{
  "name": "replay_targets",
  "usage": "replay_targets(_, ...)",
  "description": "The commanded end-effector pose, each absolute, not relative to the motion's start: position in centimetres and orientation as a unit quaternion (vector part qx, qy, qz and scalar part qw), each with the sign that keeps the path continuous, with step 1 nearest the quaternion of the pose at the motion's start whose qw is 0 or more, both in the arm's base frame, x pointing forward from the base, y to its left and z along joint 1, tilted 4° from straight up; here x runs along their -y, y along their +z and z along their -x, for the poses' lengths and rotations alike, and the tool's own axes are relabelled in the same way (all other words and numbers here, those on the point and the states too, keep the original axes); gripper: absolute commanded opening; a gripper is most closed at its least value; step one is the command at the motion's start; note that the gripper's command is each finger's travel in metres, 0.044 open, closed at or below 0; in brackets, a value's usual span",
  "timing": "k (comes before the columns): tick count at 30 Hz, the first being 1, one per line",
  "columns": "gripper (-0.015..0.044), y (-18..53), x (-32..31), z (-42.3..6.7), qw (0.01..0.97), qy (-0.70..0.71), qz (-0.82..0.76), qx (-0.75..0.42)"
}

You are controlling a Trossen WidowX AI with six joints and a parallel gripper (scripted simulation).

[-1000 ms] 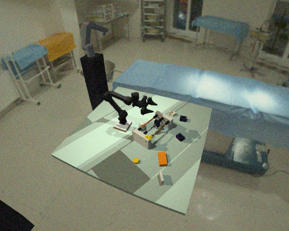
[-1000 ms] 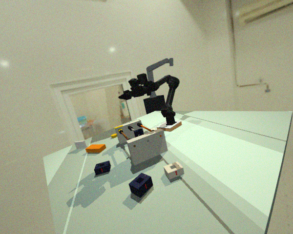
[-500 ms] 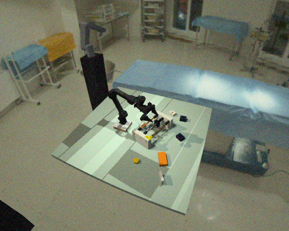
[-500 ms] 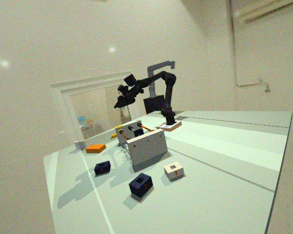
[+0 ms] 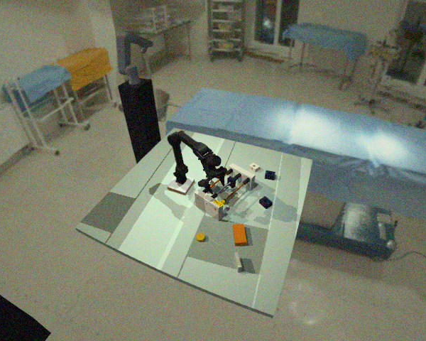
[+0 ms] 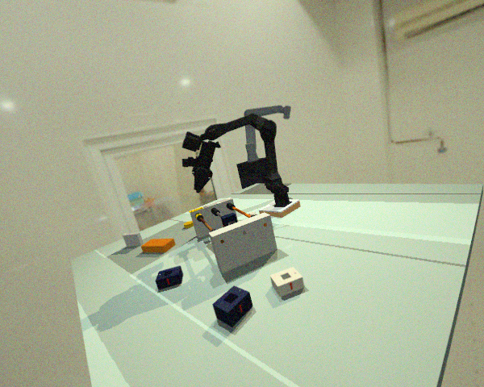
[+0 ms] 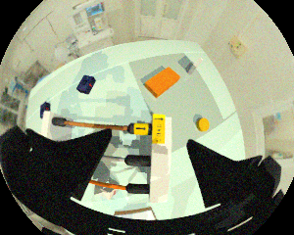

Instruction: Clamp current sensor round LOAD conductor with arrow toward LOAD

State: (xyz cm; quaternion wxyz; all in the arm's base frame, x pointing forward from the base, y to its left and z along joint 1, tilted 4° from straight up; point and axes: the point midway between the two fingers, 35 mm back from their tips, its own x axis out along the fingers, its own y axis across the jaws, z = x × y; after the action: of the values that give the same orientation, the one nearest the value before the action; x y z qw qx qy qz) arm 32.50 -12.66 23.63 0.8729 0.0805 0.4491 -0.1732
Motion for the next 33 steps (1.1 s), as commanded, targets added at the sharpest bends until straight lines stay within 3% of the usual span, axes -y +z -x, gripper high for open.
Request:
replay_targets(1, 0.044, 23.0, 14.2, -31.3, 0.836, -0.195, -0.102, -0.503)
replay_targets(22, 0.044, 22.9, 14.1, -31.3, 0.836, -0.189, -0.095, -0.506)
replay_targets(28, 0.044, 20.8, 9.6, -30.3, 0.813, 0.007, 0.143, -0.564)
replay_targets(33, 0.044, 18.8, 5.7, -28.7, 0.725, 0.203, 0.352, -0.556)
